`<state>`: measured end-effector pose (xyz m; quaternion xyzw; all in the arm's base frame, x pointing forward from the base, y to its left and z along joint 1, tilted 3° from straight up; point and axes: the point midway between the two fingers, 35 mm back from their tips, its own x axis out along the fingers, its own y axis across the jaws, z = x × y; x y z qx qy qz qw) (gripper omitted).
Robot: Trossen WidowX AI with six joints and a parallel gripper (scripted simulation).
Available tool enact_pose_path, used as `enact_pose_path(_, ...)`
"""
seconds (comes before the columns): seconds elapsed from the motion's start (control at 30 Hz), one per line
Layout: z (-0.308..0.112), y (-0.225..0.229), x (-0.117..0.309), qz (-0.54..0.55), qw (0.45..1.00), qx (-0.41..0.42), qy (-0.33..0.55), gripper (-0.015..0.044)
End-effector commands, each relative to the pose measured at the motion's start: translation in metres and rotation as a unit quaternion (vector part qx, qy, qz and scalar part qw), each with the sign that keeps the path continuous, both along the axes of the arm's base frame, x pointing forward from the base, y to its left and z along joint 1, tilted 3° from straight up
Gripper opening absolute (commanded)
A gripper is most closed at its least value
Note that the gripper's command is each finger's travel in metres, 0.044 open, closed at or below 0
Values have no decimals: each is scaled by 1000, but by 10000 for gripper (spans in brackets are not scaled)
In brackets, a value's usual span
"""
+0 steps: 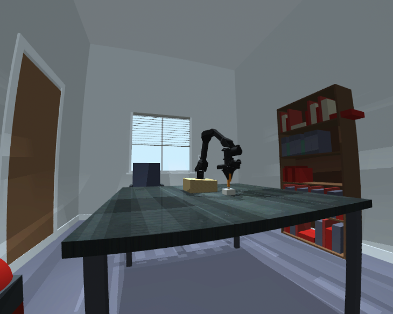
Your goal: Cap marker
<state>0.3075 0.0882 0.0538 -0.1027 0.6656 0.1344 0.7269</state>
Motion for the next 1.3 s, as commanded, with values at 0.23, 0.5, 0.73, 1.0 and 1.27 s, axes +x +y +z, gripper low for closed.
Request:
enact_pose_path(0.23, -34, 1, -1, -3, 1000, -6, 17, 0)
enact_pose_path(0.5, -44, 2, 3, -3, 1000, -6, 17, 0)
enact_pose_path(0.73, -54, 4, 7, -3, 1000, -6, 17, 0)
enact_pose_path(1.0, -65, 7, 10, -3, 1000, -5, 17, 0)
enact_pose_path(1.27, -70, 8, 10, -3, 1000, -5, 17, 0)
